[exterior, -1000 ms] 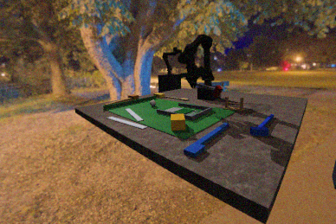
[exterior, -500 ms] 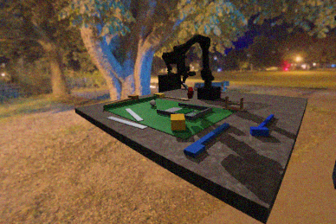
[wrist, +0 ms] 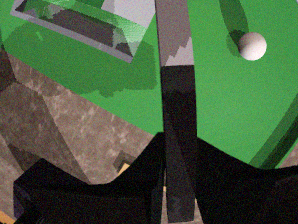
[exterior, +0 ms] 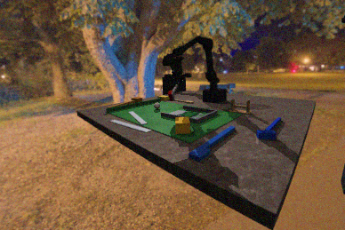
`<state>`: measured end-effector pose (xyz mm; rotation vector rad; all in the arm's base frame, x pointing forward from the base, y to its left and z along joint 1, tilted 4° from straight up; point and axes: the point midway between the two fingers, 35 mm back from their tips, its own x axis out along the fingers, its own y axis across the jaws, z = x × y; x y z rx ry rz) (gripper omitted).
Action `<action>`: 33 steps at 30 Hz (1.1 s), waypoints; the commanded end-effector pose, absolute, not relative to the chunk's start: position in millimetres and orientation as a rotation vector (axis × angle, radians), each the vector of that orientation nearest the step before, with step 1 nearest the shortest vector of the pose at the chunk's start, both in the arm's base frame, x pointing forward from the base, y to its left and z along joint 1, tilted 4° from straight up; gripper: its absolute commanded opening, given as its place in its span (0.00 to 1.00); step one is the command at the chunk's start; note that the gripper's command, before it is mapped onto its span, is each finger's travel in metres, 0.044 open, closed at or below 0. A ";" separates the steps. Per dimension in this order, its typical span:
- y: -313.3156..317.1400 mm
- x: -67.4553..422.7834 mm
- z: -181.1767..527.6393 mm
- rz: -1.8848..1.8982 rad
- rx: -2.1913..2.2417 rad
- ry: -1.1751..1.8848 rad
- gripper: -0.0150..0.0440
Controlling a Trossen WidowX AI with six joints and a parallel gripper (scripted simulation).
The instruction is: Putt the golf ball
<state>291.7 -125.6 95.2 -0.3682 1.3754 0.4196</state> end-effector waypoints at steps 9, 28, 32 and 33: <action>-195.1 263.0 94.0 0.212 -0.202 1.441 0.25; -257.1 217.0 93.1 0.000 0.013 1.499 0.25; -257.2 218.3 79.8 0.000 0.013 1.499 0.25; -257.2 218.7 74.6 0.000 0.013 1.499 0.25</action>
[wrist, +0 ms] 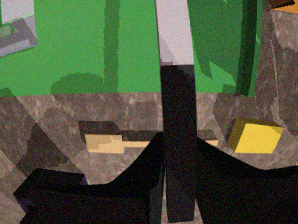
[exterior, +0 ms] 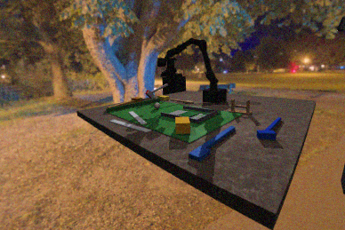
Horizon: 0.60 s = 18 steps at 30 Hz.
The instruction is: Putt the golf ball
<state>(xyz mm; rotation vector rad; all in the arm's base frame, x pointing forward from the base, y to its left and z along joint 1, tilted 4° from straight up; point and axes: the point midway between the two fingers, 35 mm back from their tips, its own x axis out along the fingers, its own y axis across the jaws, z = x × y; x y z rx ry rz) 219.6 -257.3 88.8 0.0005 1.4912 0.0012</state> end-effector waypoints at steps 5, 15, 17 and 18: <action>-256.2 219.6 55.5 0.000 0.013 1.499 0.25; -256.3 220.4 47.1 0.000 0.013 1.499 0.25; -256.3 220.7 43.9 0.000 0.013 1.499 0.25; -256.3 220.8 42.3 0.000 0.013 1.499 0.25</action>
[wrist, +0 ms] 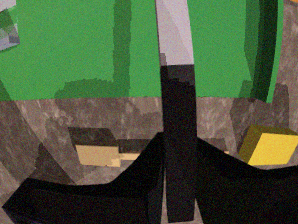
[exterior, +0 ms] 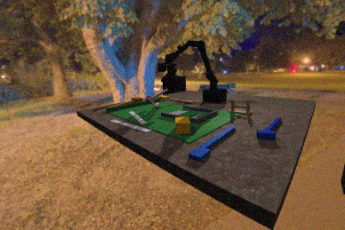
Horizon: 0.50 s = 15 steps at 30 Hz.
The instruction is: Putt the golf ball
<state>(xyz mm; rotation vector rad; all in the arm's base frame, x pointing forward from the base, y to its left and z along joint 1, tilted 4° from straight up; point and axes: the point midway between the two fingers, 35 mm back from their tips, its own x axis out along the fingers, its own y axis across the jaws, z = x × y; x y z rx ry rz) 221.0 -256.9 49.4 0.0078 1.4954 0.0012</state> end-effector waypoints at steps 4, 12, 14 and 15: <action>-256.1 221.2 35.9 0.000 0.013 1.499 0.25; -255.7 221.7 25.5 0.000 0.013 1.499 0.25; -256.0 221.9 29.3 0.003 0.010 1.498 0.25; -256.0 221.9 29.3 0.003 0.010 1.498 0.25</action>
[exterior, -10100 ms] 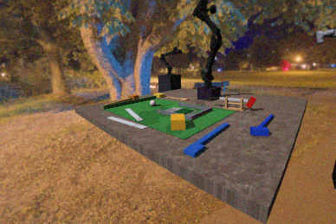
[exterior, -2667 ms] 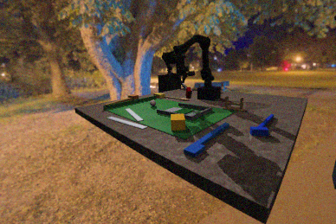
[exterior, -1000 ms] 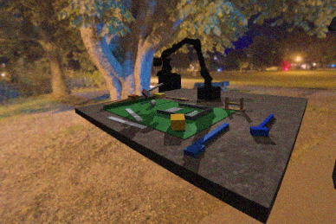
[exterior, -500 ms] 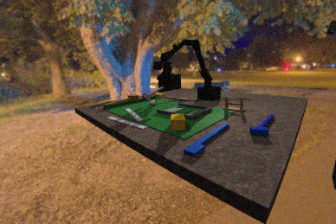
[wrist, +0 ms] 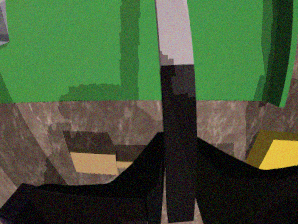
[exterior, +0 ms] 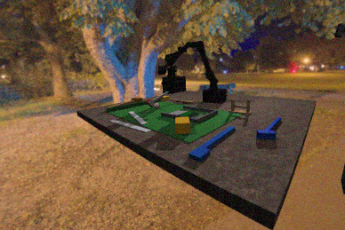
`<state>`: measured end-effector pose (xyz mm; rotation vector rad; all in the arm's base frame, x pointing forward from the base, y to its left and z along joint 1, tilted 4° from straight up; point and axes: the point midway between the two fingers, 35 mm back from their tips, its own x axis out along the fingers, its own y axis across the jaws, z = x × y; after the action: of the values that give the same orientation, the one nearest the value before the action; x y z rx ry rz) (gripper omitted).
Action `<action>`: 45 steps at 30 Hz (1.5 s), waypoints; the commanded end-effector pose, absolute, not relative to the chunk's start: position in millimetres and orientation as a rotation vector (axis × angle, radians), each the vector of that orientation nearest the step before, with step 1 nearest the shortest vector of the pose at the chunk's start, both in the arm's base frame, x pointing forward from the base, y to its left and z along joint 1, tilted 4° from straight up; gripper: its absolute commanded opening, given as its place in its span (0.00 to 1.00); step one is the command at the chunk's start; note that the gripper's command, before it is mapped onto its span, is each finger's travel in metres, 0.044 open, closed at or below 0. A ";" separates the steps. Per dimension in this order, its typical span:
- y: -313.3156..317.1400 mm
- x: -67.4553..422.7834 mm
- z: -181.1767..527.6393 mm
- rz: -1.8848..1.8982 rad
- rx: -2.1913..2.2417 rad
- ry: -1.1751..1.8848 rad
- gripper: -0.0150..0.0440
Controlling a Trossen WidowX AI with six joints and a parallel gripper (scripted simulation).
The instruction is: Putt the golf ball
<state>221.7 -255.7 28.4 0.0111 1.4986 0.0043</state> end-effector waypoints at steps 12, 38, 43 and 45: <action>-265.8 222.1 28.2 0.002 0.010 1.498 0.25; -148.8 222.7 27.0 0.007 0.019 1.498 0.25; -147.1 222.3 27.9 0.007 0.019 1.498 0.25; -147.6 222.4 32.8 0.007 0.019 1.498 0.25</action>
<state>223.5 -150.7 27.7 0.0183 1.5028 0.0156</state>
